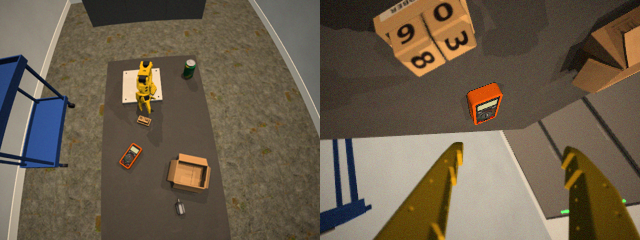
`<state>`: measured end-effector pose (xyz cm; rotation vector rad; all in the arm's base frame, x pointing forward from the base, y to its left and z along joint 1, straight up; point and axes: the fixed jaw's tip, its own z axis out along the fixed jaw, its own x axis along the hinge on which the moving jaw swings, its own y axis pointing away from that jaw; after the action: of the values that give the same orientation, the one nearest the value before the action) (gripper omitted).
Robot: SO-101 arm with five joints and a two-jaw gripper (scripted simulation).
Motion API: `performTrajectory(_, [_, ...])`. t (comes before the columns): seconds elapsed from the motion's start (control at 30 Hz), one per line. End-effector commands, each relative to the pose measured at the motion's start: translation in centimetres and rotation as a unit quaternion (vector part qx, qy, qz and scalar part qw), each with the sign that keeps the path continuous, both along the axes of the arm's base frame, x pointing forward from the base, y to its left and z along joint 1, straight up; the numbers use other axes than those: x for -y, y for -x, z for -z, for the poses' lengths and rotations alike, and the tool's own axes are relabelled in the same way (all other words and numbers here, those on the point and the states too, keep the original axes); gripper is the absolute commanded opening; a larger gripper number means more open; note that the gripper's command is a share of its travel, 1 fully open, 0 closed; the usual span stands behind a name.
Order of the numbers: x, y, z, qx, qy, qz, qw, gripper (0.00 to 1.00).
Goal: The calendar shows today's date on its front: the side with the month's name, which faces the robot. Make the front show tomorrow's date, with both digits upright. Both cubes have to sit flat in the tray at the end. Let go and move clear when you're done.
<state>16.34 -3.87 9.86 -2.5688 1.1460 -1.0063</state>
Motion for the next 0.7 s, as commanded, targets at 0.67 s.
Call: performTrajectory(0.67, [0.72, 0.05, -0.63, -0.025, -0.244, 0.361, 0.900, 0.35])
